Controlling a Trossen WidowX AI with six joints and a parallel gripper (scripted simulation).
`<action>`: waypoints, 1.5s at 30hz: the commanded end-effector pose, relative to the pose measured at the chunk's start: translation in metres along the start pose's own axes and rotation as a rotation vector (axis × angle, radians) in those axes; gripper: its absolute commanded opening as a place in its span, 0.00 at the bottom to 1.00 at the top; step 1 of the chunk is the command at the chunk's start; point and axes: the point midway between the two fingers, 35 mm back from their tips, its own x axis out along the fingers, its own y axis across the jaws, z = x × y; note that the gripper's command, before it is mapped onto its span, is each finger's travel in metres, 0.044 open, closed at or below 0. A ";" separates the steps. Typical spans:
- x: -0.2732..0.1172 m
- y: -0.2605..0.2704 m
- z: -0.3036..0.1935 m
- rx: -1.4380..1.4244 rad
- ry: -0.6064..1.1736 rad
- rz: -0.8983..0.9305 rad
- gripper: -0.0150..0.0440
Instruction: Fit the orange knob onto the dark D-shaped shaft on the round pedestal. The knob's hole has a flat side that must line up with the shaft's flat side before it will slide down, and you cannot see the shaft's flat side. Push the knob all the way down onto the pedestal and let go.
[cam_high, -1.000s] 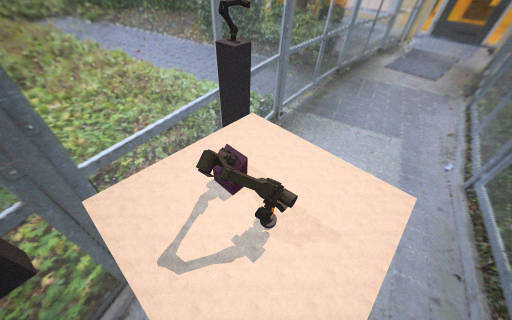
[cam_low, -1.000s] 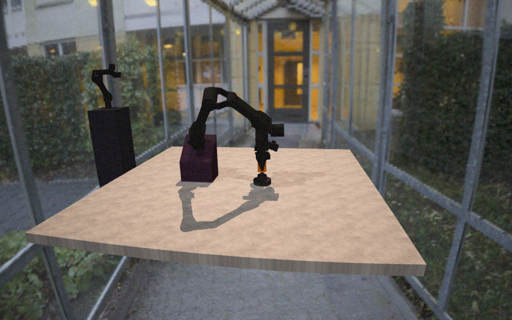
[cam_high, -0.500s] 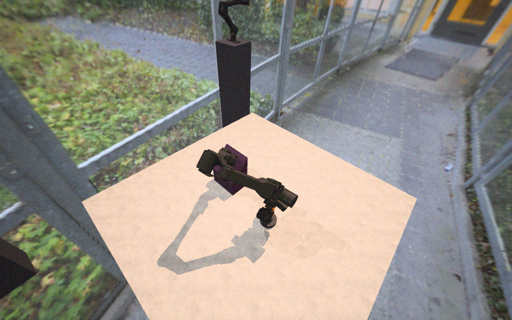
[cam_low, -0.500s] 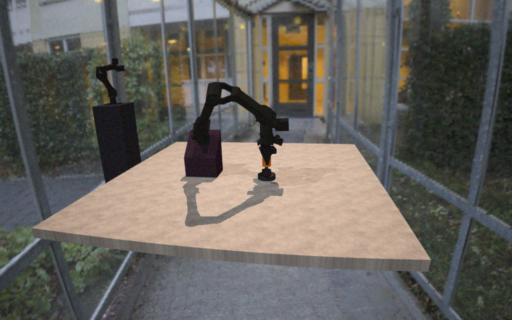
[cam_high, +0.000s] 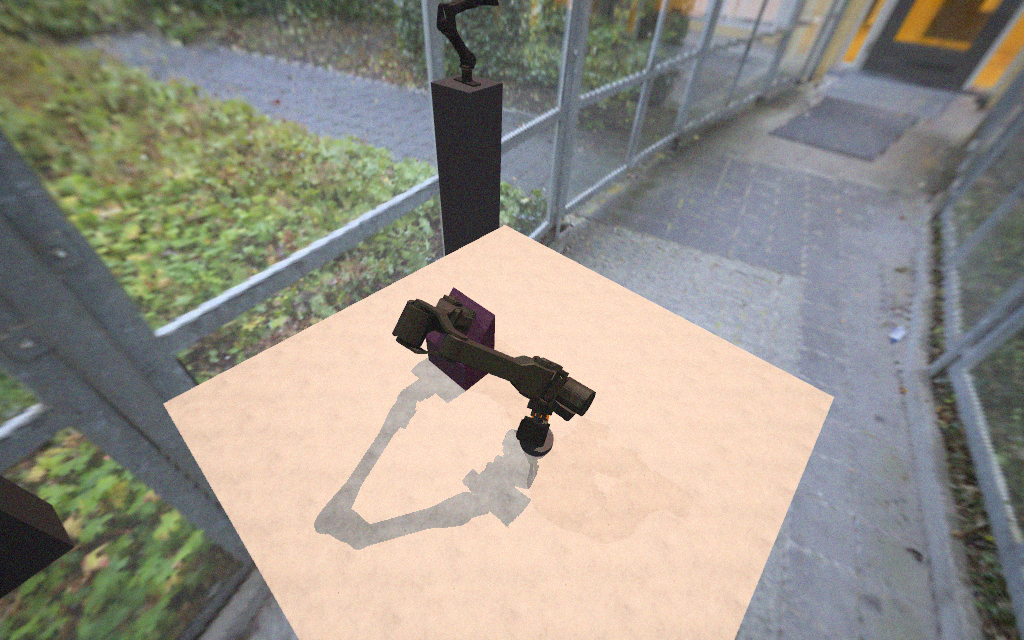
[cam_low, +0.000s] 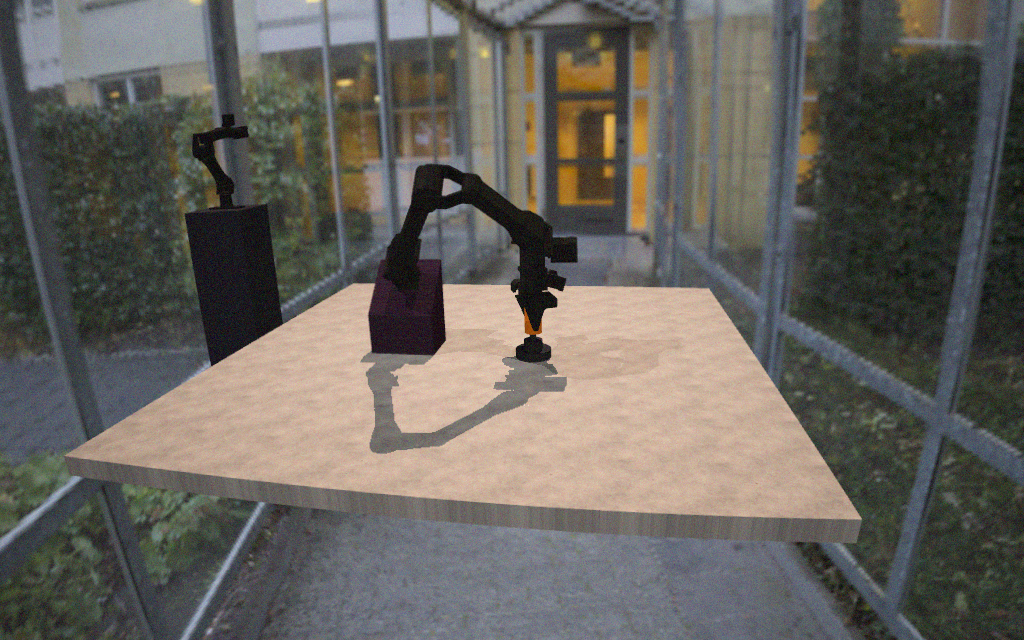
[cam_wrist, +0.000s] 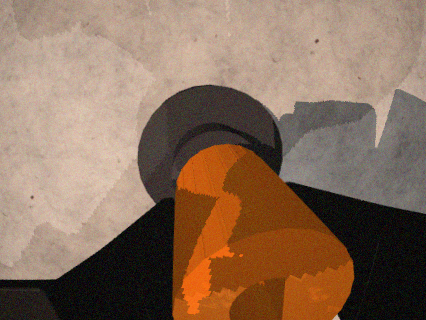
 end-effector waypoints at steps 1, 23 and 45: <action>0.001 0.000 0.000 -0.006 0.000 -0.002 0.25; -0.003 0.001 0.000 -0.006 0.000 -0.001 0.25; 0.000 0.001 0.000 -0.215 0.000 -0.001 0.25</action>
